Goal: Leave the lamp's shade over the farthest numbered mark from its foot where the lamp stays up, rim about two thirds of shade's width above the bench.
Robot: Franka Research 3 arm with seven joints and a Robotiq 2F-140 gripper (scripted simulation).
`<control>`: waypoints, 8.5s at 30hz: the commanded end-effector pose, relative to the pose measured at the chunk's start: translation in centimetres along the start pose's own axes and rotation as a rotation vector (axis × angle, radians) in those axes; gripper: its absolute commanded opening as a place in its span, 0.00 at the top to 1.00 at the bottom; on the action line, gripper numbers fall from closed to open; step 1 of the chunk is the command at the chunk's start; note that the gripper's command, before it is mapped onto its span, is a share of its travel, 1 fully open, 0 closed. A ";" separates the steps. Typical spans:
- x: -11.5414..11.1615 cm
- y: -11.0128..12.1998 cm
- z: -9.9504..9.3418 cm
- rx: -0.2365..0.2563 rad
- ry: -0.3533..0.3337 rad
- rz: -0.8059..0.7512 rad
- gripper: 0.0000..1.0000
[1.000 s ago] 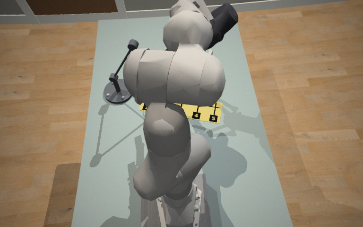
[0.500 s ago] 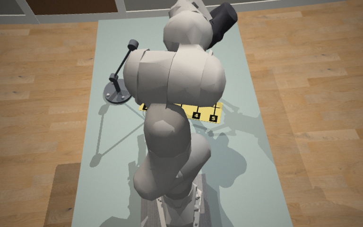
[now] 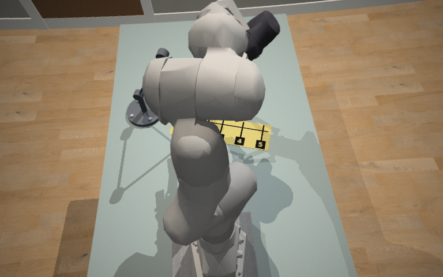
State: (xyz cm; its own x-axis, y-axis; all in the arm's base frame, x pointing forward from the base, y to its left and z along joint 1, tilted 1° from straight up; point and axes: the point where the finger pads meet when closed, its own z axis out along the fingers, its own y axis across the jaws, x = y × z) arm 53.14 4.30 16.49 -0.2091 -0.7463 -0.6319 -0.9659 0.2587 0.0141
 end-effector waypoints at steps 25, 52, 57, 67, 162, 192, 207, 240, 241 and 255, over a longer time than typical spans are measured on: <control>0.1 0.1 6.0 -0.003 0.005 0.019 0.00; -0.1 -0.5 8.3 0.013 0.000 -0.003 0.90; -0.1 -0.4 8.3 0.010 0.000 0.005 0.90; -0.1 -0.2 8.3 0.004 0.001 0.019 0.90; 6.5 -1.1 4.1 0.006 0.000 -0.014 0.90; 6.6 -1.3 3.9 0.006 0.000 -0.014 0.90; 6.7 -1.4 3.7 0.002 -0.001 -0.015 0.00; 6.2 -0.9 4.4 -0.012 -0.006 -0.015 0.00; 6.1 -0.9 4.4 -0.012 -0.006 -0.015 0.00; 6.1 -0.9 4.5 -0.013 -0.007 -0.016 0.00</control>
State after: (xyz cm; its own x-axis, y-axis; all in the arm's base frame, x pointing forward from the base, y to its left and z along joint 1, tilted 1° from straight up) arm 53.41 2.25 9.15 -0.1931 -0.7461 -0.6372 -0.9709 0.2391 0.0142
